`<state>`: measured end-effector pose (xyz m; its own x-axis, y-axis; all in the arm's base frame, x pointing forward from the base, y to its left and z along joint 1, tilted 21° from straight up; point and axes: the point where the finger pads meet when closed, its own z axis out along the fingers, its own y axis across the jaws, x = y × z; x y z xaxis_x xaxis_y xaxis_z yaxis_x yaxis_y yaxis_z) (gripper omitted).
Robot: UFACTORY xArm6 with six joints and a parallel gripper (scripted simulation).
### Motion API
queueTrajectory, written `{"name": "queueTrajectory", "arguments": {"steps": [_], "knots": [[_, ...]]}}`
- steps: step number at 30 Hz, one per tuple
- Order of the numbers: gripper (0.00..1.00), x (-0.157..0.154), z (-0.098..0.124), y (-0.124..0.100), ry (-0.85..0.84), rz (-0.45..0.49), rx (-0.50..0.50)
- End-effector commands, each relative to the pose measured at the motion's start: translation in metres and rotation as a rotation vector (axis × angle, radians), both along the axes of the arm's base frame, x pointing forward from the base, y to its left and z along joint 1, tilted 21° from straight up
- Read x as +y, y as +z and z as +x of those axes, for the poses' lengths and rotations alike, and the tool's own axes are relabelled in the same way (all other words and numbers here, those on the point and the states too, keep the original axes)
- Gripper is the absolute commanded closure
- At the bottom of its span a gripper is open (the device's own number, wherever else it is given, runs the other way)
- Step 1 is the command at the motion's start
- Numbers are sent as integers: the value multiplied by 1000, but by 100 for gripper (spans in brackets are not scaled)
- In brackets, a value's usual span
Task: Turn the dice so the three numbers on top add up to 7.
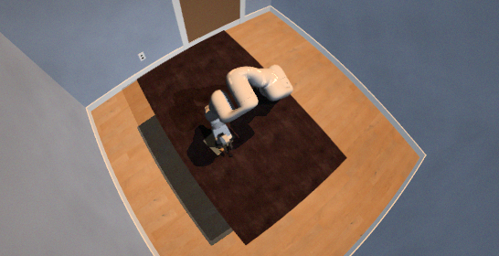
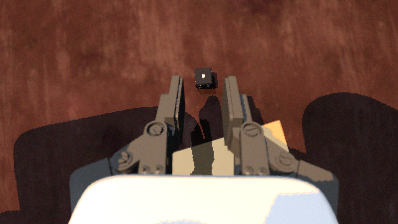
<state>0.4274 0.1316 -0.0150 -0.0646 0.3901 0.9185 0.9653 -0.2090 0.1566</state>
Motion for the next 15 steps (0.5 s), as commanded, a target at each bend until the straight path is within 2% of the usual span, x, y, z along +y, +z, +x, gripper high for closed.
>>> {"name": "queueTrajectory", "arguments": {"steps": [1,8,15], "knots": [[69,-5,-2,16,-1,-1,-3],[69,-13,-9,43,-1,-1,-3],[69,-15,-10,49,-1,-1,-3]]}}
